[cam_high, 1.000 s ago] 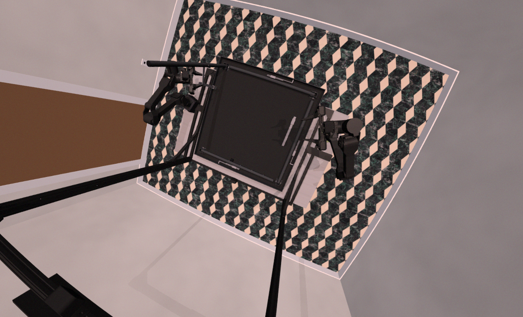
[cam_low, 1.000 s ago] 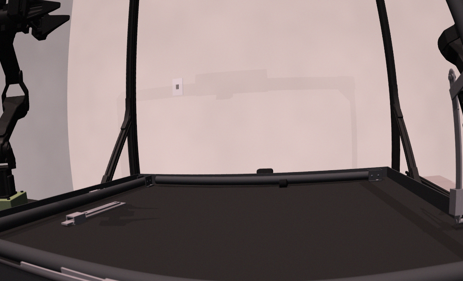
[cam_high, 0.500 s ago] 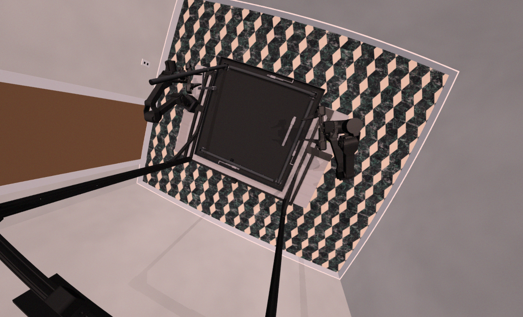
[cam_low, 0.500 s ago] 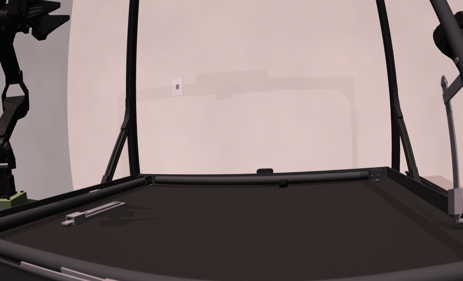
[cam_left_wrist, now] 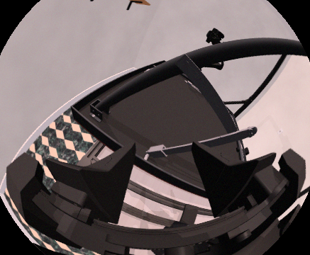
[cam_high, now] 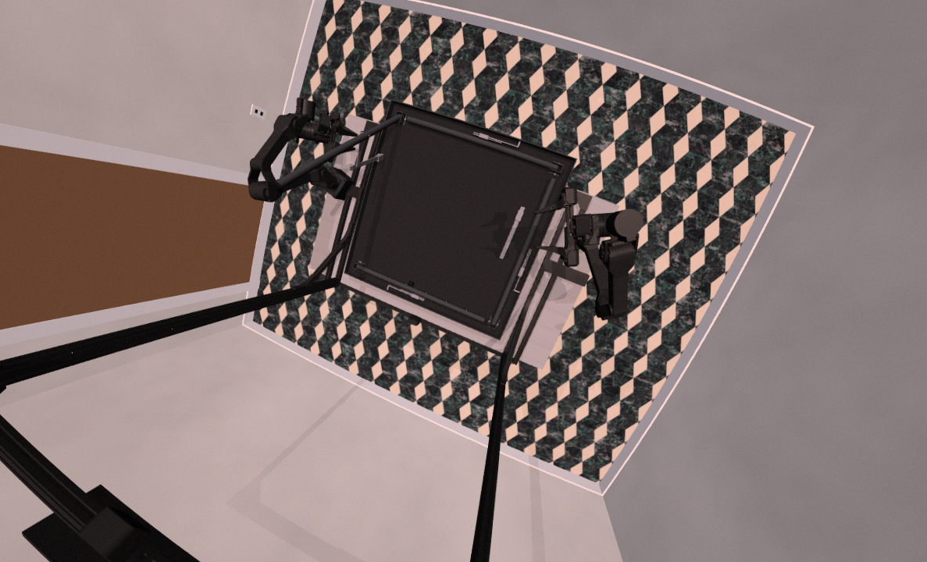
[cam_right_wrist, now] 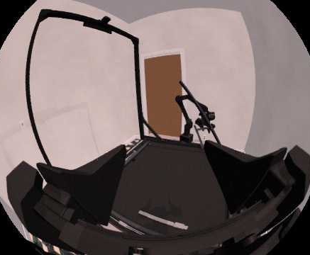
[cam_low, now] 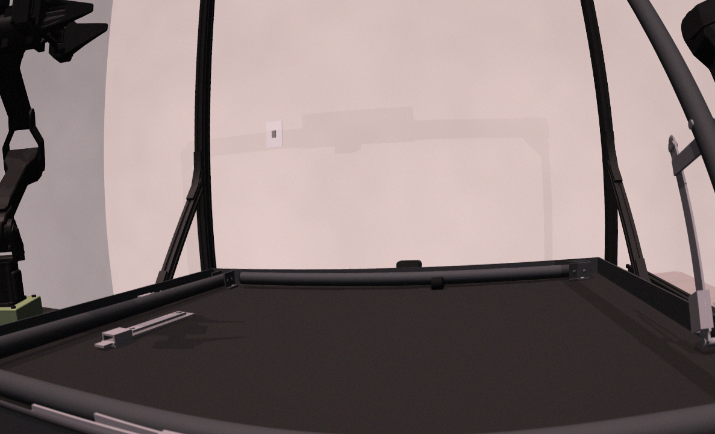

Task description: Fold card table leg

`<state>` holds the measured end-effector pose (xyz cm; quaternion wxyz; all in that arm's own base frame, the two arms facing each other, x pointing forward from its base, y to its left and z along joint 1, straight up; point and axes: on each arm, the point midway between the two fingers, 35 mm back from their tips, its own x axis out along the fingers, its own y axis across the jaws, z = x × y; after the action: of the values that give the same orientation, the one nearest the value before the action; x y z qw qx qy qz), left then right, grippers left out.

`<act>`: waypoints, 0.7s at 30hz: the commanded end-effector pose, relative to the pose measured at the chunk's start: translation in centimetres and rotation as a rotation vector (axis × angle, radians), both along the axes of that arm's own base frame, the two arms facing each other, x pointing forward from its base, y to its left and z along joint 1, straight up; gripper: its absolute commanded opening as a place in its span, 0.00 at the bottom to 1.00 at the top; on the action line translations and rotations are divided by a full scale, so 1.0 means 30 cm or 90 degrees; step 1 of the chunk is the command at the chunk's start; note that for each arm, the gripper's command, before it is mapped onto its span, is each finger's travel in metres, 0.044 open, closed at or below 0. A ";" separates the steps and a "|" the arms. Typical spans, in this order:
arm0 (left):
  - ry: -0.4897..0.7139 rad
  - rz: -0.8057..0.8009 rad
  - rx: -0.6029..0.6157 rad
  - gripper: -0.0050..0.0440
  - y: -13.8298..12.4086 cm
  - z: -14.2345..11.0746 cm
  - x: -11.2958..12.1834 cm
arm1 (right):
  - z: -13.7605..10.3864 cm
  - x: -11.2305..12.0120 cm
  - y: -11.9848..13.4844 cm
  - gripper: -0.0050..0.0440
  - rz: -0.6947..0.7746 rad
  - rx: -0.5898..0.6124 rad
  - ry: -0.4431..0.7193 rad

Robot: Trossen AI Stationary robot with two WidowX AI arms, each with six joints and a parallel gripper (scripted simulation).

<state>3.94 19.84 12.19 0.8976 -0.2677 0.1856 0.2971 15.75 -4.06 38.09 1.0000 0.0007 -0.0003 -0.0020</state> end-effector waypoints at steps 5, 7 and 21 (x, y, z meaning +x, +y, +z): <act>-0.056 -0.017 -0.132 0.69 -0.027 0.020 -0.003 | 0.000 0.000 0.002 0.92 0.003 -0.001 0.000; -0.058 -0.017 -0.137 0.69 -0.028 0.021 -0.003 | 0.000 0.000 0.002 0.92 0.003 -0.001 0.000; -0.042 0.050 -0.161 0.69 -0.032 0.166 -0.110 | 0.000 0.000 0.002 0.92 0.003 -0.001 0.000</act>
<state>2.30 19.09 15.04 0.8582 -0.3920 0.1780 0.2794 15.75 -4.06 38.10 1.0000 0.0007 -0.0003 -0.0020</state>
